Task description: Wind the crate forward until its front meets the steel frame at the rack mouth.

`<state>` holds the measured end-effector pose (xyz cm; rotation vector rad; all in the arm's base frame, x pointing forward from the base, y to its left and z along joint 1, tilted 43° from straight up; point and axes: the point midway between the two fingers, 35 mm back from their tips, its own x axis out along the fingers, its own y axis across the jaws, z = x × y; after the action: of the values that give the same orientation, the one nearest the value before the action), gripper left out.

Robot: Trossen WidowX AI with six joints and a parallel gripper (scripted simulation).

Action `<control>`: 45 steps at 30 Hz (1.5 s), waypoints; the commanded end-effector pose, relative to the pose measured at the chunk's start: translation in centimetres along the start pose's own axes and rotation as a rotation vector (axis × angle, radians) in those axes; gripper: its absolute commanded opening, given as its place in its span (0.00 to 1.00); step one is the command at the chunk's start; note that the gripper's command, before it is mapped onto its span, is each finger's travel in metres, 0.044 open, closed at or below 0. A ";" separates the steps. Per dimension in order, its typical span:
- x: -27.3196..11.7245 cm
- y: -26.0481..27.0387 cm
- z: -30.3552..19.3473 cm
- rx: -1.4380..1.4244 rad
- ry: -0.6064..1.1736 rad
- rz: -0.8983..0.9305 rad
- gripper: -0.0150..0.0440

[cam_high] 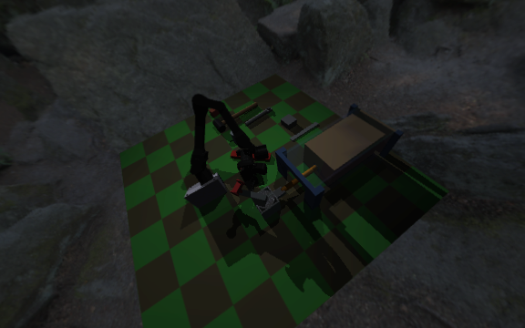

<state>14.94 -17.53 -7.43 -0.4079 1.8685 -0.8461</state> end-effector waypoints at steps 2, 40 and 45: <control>-7.0 -0.3 -0.2 0.017 -0.006 -0.012 0.66; -8.0 -9.9 -0.6 0.009 -0.003 -0.019 0.66; -8.0 -9.9 -0.6 0.009 -0.003 -0.019 0.66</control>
<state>17.06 -19.38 5.03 -0.4223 1.8594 -0.8659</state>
